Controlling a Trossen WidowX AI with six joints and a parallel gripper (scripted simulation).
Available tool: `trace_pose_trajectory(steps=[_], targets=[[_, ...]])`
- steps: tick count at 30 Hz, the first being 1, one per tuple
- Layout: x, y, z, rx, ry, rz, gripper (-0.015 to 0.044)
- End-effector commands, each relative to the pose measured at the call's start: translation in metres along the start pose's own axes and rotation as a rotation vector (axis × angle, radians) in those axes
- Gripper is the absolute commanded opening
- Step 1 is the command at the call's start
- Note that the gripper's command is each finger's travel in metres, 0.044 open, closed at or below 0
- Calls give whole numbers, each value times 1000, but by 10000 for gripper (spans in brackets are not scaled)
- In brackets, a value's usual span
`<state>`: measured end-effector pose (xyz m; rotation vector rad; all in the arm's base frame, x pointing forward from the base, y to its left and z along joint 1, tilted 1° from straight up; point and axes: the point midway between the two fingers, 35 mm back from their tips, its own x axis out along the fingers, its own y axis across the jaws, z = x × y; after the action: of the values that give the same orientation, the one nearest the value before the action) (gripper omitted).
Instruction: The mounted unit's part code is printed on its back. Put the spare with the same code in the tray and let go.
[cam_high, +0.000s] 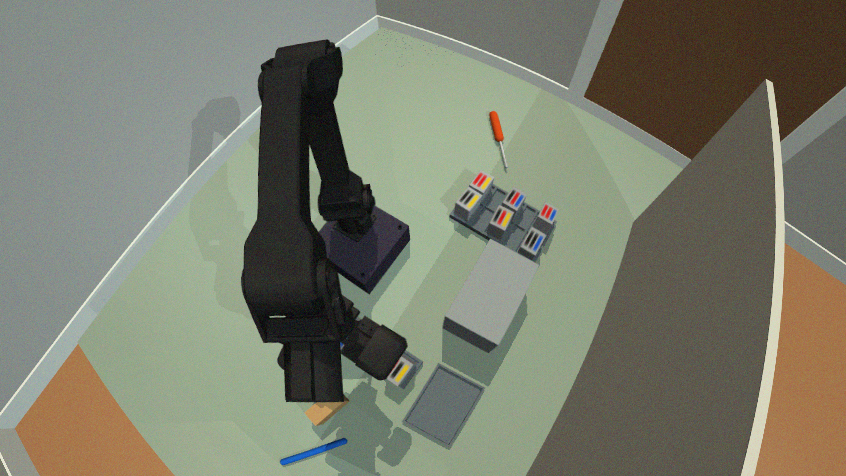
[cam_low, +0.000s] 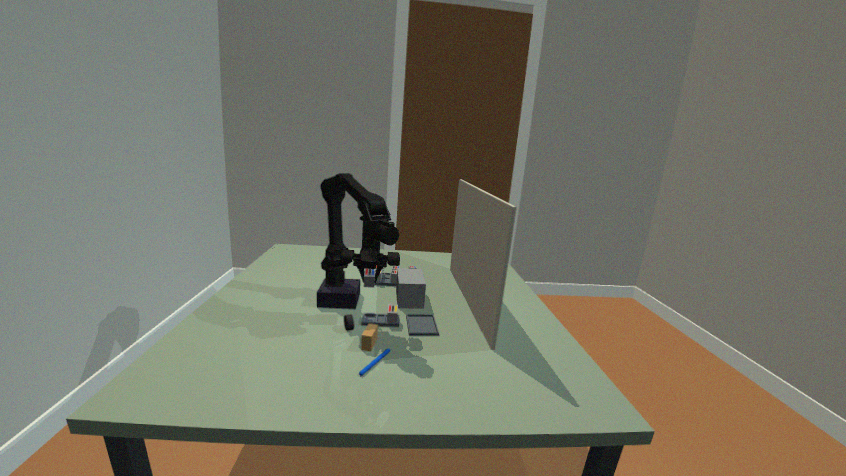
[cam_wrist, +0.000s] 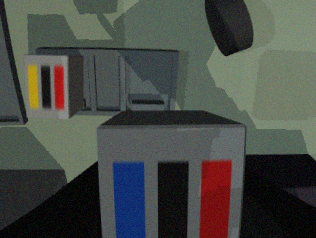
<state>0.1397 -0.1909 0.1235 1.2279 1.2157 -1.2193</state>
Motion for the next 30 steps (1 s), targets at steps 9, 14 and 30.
trace_pose_trajectory(steps=[9,14,30], targets=[[-25,8,5,-4,-23,12,0],[-29,31,13,-6,-34,15,0],[-35,106,23,-5,-28,23,0]])
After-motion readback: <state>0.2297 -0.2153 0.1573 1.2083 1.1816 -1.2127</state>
